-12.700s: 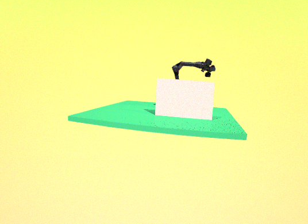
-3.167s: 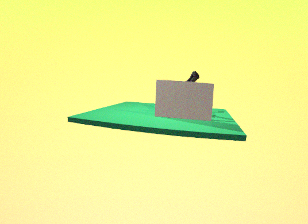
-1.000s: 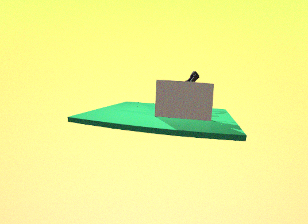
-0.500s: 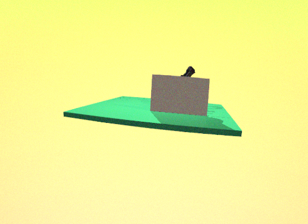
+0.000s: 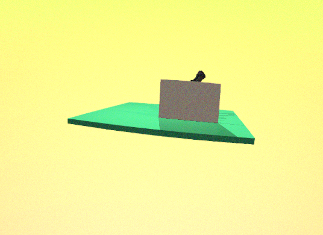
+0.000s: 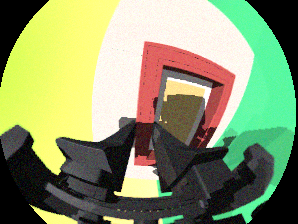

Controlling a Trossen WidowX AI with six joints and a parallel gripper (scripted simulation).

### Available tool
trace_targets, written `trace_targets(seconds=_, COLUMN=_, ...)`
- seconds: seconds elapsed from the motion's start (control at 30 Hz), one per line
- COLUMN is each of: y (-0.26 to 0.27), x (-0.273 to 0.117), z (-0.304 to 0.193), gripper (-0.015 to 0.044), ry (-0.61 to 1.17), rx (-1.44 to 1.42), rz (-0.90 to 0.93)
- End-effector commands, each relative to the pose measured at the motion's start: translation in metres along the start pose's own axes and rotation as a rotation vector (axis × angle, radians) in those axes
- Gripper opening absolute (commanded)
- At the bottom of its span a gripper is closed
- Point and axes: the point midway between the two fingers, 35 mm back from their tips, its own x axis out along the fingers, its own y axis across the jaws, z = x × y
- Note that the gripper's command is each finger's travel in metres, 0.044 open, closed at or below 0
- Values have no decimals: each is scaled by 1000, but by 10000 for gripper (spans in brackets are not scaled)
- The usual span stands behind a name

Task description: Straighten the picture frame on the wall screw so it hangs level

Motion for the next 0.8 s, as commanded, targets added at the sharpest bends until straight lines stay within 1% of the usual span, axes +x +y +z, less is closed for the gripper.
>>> trace_targets(seconds=0.0, y=4, x=1, z=-1, gripper=0, ry=1, rx=8, rz=17)
trace_targets(seconds=0.77, y=2, x=1, z=0, gripper=0, ry=1, rx=8, rz=17)
